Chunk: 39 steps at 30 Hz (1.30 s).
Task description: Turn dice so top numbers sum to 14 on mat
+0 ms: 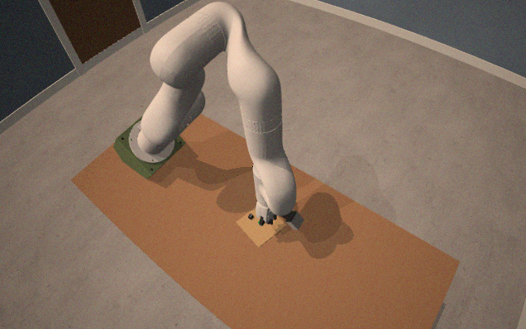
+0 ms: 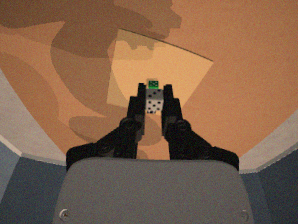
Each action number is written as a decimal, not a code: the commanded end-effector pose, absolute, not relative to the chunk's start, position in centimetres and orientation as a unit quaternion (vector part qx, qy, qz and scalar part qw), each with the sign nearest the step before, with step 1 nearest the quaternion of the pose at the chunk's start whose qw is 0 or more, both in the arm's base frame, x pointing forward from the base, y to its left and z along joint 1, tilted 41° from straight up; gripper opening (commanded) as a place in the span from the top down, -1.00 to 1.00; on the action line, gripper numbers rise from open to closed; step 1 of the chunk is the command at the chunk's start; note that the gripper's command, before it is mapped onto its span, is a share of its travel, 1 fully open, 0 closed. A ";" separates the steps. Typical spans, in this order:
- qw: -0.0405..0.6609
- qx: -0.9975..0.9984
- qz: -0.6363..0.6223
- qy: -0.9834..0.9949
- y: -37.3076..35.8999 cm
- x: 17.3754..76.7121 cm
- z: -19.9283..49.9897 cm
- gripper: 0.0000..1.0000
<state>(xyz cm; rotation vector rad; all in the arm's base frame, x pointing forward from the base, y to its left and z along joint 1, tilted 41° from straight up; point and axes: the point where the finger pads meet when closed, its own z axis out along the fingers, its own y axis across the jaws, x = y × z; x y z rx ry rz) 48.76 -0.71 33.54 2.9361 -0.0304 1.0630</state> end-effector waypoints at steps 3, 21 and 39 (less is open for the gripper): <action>0.013 0.938 0.346 -0.011 -0.7 49.0 33.3 0.78; 0.013 0.938 0.346 -0.011 -0.8 49.9 32.4 0.78; 0.013 0.938 0.346 -0.011 -0.9 51.8 30.2 0.78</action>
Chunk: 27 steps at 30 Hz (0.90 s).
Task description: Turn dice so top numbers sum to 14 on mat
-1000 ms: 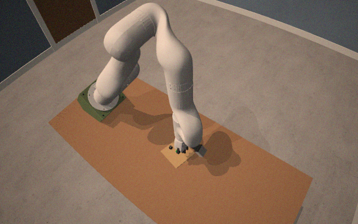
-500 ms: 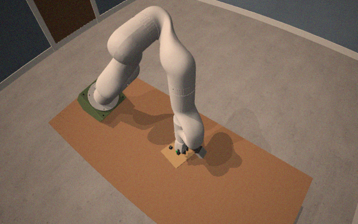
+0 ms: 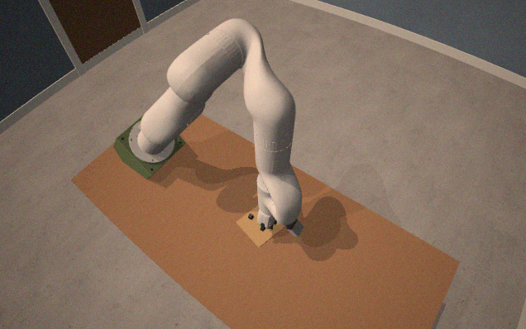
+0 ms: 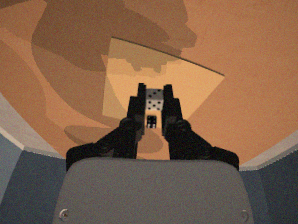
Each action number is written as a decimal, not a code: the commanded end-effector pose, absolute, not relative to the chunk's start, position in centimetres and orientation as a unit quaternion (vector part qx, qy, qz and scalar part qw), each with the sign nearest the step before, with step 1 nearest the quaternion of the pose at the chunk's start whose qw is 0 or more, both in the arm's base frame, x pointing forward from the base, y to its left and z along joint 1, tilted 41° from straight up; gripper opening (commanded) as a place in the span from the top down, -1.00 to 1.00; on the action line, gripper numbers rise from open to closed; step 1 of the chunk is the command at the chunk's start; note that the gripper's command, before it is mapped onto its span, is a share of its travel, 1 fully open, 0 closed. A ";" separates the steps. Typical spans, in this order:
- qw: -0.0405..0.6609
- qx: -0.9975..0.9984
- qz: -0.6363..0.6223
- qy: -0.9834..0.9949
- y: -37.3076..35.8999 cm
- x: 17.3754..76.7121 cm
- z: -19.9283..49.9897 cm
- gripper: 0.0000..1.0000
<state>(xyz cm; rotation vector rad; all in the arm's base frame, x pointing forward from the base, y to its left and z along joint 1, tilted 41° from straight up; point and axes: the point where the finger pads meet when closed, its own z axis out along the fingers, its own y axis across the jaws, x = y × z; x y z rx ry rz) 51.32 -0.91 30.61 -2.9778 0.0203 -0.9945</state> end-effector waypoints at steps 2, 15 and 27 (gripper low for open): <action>-0.012 -0.938 -0.346 0.011 -1.0 52.1 29.8 0.78; -0.012 -0.938 -0.346 0.011 -1.1 53.4 28.3 0.78; -0.012 -0.938 -0.346 0.011 -1.1 53.5 28.2 0.78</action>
